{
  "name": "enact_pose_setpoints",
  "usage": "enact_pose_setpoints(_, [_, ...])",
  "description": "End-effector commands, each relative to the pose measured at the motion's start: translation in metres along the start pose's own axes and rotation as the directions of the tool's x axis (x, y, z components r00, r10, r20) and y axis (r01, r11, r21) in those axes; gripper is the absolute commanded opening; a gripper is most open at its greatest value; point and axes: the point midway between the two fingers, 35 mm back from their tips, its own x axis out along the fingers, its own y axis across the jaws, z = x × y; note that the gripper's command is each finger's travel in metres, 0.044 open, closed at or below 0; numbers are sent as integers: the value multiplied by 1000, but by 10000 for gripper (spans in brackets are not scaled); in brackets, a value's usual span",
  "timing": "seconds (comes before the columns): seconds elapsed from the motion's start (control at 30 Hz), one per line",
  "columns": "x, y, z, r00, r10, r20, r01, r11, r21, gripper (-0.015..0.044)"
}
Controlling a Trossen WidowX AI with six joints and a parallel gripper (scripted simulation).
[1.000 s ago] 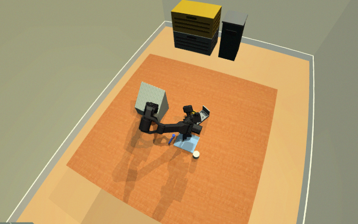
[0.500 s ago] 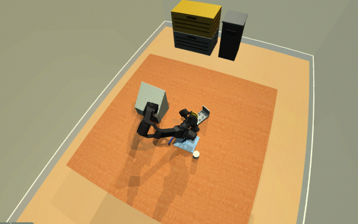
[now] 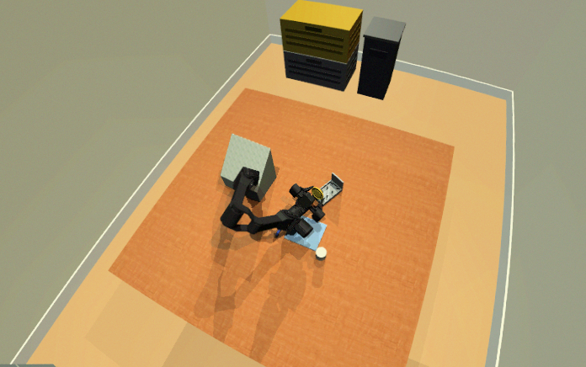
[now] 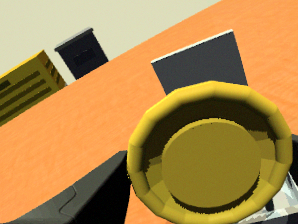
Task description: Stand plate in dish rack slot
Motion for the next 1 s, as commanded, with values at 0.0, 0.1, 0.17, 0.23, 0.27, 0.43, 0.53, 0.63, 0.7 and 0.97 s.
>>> enact_pose_setpoints(0.0, [-5,1,-1,997,-36,70,43,993,-110,0])
enact_pose_setpoints(0.1, [-9,0,-2,991,-66,113,86,979,-183,0])
enact_pose_setpoints(0.17, [-13,-1,-3,986,-86,141,117,966,-231,0])
enact_pose_setpoints(0.23, [-15,-1,-3,982,-99,159,139,955,-262,0])
enact_pose_setpoints(0.27, [-15,-1,-3,982,-101,161,142,954,-266,0])
enact_pose_setpoints(0.43, [-15,-1,-3,982,-101,161,142,954,-266,0])
enact_pose_setpoints(0.53, [-15,-1,-3,982,-101,161,142,954,-266,0])
enact_pose_setpoints(0.63, [-14,-1,-3,982,-101,161,142,954,-266,0])
enact_pose_setpoints(0.7, [-9,-2,-3,982,-101,158,141,954,-263,0])
enact_pose_setpoints(0.97, [1,-3,-1,983,-102,154,140,956,-259,0])
